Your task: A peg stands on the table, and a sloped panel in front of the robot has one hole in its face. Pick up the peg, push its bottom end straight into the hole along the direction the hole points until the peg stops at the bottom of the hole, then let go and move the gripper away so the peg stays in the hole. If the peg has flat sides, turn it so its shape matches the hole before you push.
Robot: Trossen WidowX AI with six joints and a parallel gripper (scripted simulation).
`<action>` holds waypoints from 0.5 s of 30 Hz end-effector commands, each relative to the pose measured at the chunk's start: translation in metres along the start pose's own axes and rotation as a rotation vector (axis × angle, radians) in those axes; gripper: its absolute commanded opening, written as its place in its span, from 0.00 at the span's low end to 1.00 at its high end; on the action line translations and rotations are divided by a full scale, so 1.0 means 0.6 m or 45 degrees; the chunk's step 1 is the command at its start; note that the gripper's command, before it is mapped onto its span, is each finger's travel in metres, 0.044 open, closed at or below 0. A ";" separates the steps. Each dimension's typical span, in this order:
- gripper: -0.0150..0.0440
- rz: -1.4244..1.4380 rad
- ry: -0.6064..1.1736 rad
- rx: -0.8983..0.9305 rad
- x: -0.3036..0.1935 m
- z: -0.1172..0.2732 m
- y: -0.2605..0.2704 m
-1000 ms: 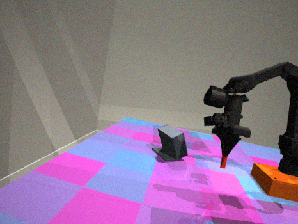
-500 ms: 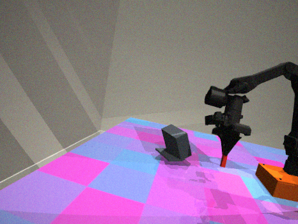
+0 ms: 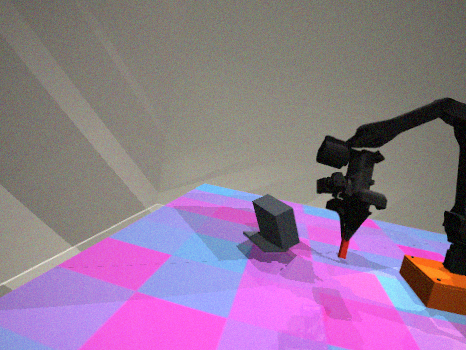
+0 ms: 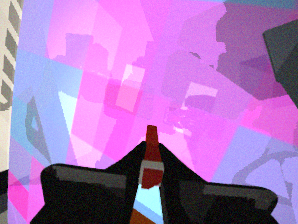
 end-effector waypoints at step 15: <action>0.25 0.063 -0.091 0.057 0.002 0.008 -0.039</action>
Point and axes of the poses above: the point midway between the two fingers, 35 mm back from their tips, its own z axis back along the fingers, its own y axis across the jaws, x = y × z, the point moved 5 cm from there along z, back along the fingers, and after that the axes turned 9 degrees about z, right-handed, at the moved point
